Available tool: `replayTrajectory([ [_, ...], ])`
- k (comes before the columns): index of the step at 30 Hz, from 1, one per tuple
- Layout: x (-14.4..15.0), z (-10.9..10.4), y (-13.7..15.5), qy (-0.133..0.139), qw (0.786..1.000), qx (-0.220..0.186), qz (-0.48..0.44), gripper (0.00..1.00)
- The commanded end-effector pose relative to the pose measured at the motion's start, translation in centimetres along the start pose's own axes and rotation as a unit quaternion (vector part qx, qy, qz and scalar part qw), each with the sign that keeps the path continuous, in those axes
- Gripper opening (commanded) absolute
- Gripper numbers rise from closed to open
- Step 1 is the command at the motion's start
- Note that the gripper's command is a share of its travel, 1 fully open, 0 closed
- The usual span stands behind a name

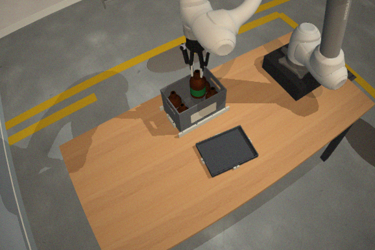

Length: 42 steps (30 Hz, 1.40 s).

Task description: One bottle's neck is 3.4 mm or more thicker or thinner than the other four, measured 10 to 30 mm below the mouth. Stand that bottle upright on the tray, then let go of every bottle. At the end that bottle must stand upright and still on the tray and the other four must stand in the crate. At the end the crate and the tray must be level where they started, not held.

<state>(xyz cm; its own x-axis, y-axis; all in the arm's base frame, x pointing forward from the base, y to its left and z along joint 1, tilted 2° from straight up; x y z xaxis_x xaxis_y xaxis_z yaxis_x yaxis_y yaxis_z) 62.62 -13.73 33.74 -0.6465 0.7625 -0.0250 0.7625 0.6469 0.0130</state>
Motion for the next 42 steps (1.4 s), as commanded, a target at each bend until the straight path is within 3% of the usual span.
replayTrajectory([
  [1,0.1,-0.3,0.2,-0.002,1.0,0.0,0.002,0.0],
  [42,1.6,-0.3,1.8,-0.002,1.0,0.0,0.002,0.0],
])
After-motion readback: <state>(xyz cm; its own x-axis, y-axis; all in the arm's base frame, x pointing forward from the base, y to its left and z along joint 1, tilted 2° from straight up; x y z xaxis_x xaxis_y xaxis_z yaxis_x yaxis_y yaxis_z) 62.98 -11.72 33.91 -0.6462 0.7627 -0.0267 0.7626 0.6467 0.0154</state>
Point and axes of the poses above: the point where the finger pads meet when closed, its own z axis out along the fingers, its own x axis across the jaws, y = z × x, the point moved 7 cm from there along -z, back along the fingers, and after that the axes turned 1 degree about -z, right-handed, at the moved point
